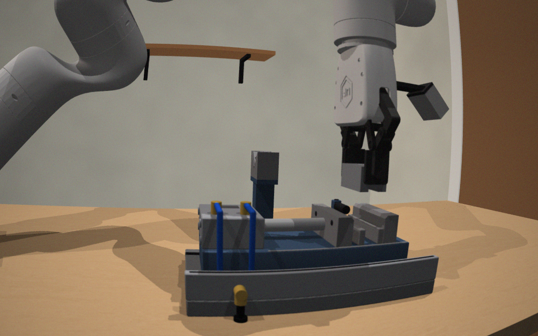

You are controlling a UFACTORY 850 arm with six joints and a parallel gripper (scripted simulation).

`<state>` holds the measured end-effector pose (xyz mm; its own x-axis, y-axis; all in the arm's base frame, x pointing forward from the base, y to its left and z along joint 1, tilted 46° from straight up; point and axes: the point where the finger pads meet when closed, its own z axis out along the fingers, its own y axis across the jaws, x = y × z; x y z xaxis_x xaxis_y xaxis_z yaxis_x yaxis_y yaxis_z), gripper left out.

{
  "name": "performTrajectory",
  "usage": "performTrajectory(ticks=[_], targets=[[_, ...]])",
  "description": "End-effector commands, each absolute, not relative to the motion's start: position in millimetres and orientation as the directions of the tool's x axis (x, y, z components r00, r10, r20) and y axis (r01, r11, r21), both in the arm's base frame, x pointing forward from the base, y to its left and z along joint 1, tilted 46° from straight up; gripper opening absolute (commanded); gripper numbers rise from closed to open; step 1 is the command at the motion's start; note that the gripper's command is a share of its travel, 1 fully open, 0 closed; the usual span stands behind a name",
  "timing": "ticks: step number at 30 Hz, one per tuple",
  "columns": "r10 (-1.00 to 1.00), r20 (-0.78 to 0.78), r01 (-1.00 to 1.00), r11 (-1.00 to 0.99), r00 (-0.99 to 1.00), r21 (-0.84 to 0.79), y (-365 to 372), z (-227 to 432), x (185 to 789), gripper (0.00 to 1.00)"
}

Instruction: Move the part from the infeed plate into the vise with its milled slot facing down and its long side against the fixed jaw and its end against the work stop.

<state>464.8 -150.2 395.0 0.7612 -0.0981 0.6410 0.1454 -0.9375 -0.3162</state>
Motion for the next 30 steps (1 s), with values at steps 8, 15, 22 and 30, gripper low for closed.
performTrajectory(ticks=[8,15,22,30], targets=[[-0.098,0.642,0.145,-0.938,0.76,-0.315,-149.7,394.0,466.6,0.0],[-0.098,0.642,0.145,-0.938,0.76,-0.315,-148.8,392.1,468.3,0.0],[-0.098,0.642,0.145,-0.938,0.76,-0.315,-147.2,388.7,471.4,0.0],[-0.098,0.642,0.145,-0.938,0.76,-0.315,-145.7,385.6,474.2,0.0]])
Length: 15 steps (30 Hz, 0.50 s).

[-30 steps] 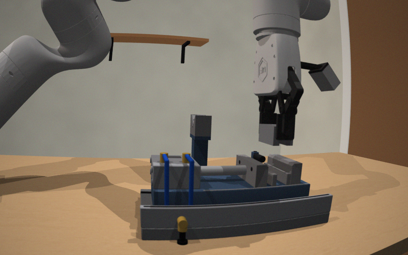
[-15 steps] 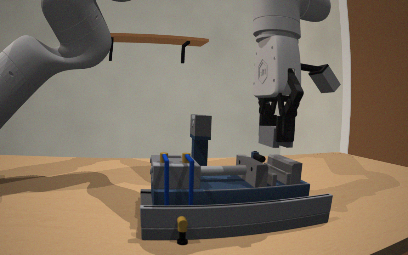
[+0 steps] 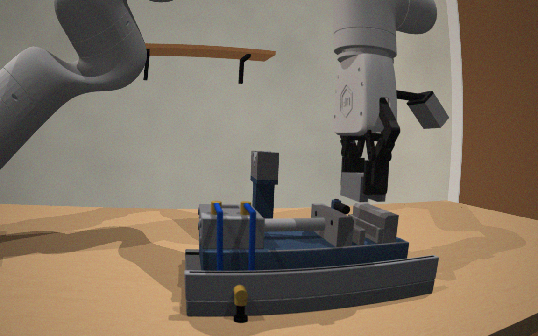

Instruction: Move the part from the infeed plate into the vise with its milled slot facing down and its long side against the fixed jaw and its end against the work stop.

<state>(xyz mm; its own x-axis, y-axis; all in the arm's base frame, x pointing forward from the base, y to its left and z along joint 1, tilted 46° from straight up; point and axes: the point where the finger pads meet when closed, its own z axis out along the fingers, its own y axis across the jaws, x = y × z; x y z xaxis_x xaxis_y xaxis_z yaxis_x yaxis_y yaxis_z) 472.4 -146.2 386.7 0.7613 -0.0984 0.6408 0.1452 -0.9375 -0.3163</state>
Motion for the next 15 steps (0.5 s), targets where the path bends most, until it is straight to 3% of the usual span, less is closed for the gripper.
performTrajectory(ticks=[1,15], targets=[[-0.098,0.642,0.145,-0.938,0.76,-0.315,-145.5,385.1,474.7,0.0],[-0.098,0.642,0.145,-0.938,0.76,-0.315,-143.3,380.4,479.0,0.0]])
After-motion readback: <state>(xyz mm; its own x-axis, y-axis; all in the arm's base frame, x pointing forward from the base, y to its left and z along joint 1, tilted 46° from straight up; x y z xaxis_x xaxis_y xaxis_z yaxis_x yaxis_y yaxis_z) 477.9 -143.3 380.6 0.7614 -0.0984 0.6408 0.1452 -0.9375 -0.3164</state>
